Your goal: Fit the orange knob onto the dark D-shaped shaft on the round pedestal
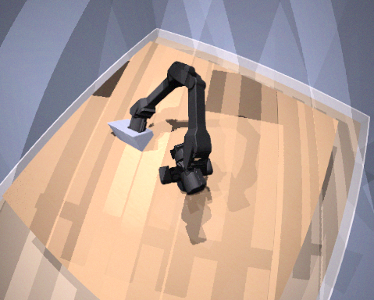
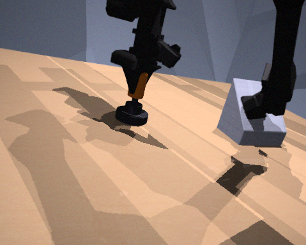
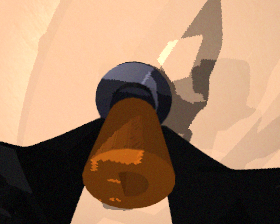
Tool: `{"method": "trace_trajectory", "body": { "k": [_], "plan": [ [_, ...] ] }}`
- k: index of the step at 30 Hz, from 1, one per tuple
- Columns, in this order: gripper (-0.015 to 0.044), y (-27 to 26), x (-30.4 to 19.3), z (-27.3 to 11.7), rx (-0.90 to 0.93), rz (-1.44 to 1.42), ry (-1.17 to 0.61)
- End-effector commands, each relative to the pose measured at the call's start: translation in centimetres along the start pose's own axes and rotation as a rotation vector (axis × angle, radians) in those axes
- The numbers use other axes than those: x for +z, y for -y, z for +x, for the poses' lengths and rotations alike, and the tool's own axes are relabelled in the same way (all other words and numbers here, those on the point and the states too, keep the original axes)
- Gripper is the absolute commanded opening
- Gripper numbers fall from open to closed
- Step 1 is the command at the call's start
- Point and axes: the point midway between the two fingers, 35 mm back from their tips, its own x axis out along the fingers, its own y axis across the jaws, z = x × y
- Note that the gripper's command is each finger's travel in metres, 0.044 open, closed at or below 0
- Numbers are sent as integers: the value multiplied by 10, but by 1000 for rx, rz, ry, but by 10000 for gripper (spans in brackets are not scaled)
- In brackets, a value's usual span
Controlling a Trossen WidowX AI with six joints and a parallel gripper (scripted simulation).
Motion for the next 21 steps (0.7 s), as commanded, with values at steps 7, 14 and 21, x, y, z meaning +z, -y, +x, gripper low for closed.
{"method": "trace_trajectory", "body": {
  "k": [7, 14, 21],
  "plan": [
    [0, -1, 2, 2, 2, -22, 2],
    [0, 1, 1, 0, 2, -22, 2],
    [0, 0, 0, 1, 2, -22, 2]
  ]
}}
